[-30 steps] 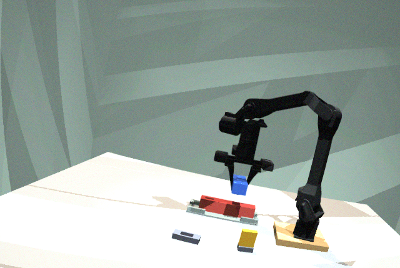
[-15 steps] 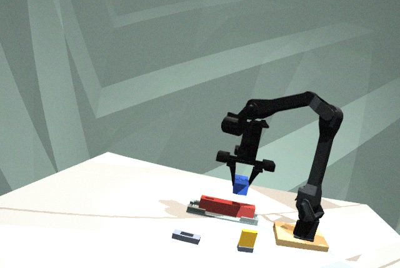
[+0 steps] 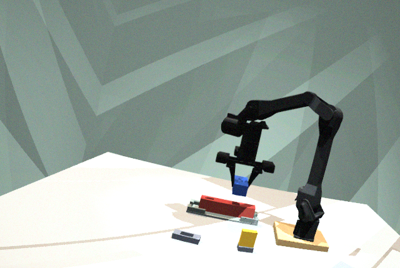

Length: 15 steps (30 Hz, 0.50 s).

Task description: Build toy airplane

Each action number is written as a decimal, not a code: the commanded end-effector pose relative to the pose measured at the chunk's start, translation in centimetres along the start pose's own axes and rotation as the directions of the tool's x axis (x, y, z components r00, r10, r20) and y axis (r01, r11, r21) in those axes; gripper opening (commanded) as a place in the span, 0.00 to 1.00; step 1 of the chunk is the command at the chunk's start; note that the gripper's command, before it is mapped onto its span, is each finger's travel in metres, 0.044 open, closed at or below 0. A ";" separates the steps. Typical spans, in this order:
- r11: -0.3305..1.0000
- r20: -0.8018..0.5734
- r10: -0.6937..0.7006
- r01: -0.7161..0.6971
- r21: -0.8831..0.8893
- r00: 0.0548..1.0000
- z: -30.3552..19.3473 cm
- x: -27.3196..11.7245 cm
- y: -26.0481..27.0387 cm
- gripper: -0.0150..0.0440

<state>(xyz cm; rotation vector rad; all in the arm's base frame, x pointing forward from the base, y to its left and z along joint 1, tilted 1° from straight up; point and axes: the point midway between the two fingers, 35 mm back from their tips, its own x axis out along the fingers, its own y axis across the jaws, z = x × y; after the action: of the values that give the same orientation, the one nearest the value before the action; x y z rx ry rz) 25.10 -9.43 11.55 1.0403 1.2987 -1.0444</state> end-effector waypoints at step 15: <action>1.000 0.004 -0.003 0.003 0.001 1.000 0.1 2.9 0.0 0.58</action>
<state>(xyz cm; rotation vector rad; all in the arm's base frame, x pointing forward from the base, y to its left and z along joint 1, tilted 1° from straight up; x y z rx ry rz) 25.11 -9.46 9.18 1.0409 1.2997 -1.0457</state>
